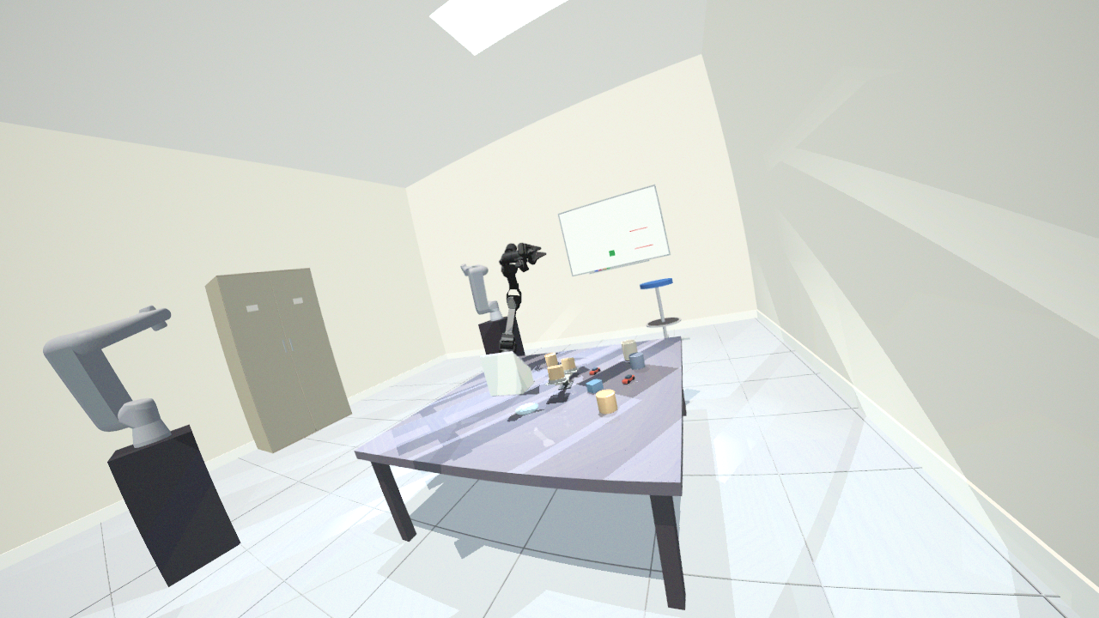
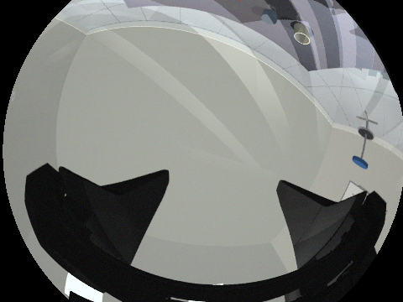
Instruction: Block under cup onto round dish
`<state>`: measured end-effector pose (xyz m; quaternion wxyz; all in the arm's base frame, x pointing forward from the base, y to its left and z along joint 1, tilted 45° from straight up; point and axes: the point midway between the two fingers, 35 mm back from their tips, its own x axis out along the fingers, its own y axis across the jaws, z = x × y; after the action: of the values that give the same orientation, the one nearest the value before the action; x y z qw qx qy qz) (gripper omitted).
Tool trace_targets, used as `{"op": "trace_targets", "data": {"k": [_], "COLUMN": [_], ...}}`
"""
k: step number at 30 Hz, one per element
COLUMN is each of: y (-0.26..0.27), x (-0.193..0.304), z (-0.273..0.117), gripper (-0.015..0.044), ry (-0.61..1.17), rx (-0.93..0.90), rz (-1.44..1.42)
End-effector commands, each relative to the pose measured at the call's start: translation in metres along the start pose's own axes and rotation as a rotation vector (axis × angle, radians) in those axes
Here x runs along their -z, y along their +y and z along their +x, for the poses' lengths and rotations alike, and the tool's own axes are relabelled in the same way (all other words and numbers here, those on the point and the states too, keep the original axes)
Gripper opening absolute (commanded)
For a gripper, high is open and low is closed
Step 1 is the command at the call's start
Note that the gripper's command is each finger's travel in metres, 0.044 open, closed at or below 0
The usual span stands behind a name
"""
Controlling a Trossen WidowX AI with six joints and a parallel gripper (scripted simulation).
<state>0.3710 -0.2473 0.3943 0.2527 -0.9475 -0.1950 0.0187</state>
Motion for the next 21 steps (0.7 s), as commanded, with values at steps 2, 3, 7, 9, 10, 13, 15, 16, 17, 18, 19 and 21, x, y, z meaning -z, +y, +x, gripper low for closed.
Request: {"op": "trace_targets", "data": {"k": [2, 3, 7, 9, 10, 13, 15, 16, 17, 18, 19, 21], "y": [0.013, 0.015, 0.024, 0.028, 0.029, 0.035, 0.038, 0.04, 0.041, 0.043, 0.044, 0.047], "x": [-0.019, -0.023, -0.037, -0.045, -0.049, -0.061, -0.07, -0.074, -0.078, -0.082, -0.086, -0.094], "z": [-0.001, -0.001, -0.002, -0.002, -0.002, -0.003, -0.004, -0.004, -0.005, -0.005, -0.006, -0.007], "gripper": [0.044, 0.044, 0.044, 0.044, 0.044, 0.044, 0.044, 0.044, 0.044, 0.044, 0.044, 0.044], "ry": [-0.013, -0.015, -0.025, -0.031, -0.033, -0.041, -0.047, -0.049, -0.051, -0.053, -0.055, -0.058], "rx": [-0.035, -0.041, -0.065, -0.078, -0.084, -0.104, -0.118, -0.125, -0.132, -0.139, -0.146, -0.161], "rz": [0.196, 0.229, 0.36, 0.428, 0.462, 0.564, 0.631, 0.665, 0.697, 0.729, 0.761, 0.825]}}
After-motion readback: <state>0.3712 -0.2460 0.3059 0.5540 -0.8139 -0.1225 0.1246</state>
